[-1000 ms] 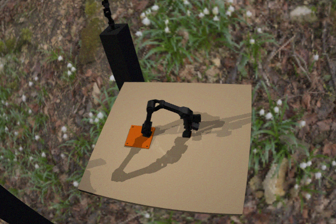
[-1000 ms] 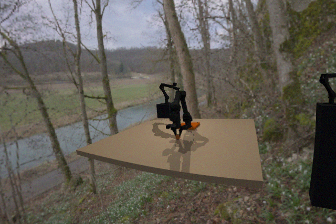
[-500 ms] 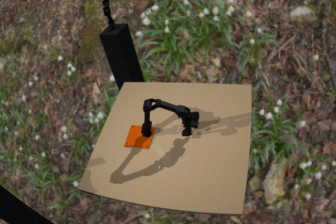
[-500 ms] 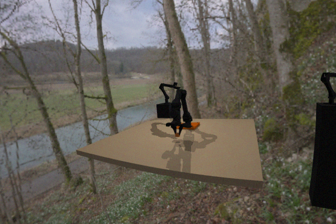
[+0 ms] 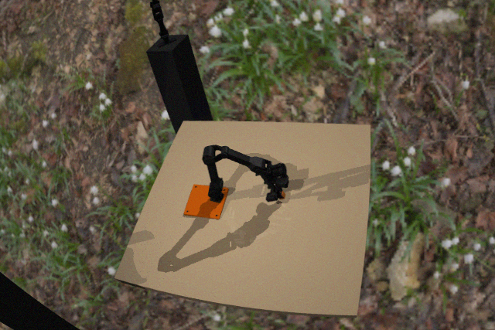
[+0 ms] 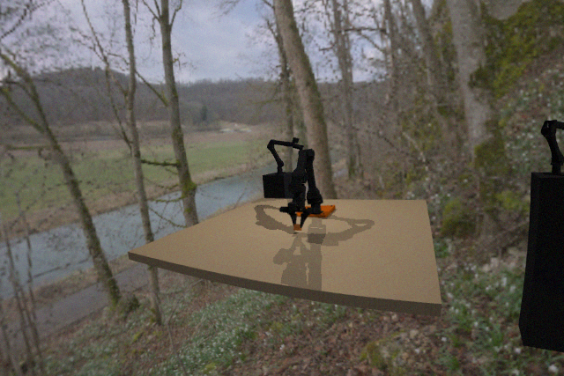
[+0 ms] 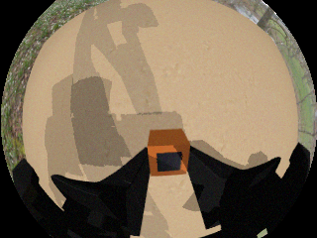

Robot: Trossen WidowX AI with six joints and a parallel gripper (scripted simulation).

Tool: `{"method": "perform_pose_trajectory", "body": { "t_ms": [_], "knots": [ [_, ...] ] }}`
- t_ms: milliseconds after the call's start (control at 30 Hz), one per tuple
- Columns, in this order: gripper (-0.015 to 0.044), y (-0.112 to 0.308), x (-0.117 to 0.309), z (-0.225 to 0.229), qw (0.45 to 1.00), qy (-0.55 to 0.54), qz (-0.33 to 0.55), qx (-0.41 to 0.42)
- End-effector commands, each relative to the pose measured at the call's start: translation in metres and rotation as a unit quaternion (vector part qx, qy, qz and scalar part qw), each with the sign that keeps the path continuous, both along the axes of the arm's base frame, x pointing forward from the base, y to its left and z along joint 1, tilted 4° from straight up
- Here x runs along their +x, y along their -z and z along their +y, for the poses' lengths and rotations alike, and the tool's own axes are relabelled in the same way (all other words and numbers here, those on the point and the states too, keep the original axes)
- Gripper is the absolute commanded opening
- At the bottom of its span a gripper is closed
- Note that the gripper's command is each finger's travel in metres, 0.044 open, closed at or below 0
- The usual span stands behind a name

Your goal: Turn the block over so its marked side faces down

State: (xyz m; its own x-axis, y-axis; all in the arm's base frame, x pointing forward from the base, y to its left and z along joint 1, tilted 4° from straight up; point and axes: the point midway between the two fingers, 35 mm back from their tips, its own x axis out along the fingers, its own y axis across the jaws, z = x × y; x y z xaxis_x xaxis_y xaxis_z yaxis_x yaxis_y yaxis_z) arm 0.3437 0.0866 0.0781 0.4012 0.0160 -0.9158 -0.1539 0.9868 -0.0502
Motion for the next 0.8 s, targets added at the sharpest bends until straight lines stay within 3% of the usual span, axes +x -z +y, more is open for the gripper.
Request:
{"method": "perform_pose_trajectory", "body": {
  "t_ms": [0,767],
  "knots": [
    [0.0,0.0,-0.002,-0.001,0.999,-0.004,-0.035,0.002],
    [0.0,0.019,0.006,0.001,0.986,-0.011,-0.163,0.024]
  ]
}}
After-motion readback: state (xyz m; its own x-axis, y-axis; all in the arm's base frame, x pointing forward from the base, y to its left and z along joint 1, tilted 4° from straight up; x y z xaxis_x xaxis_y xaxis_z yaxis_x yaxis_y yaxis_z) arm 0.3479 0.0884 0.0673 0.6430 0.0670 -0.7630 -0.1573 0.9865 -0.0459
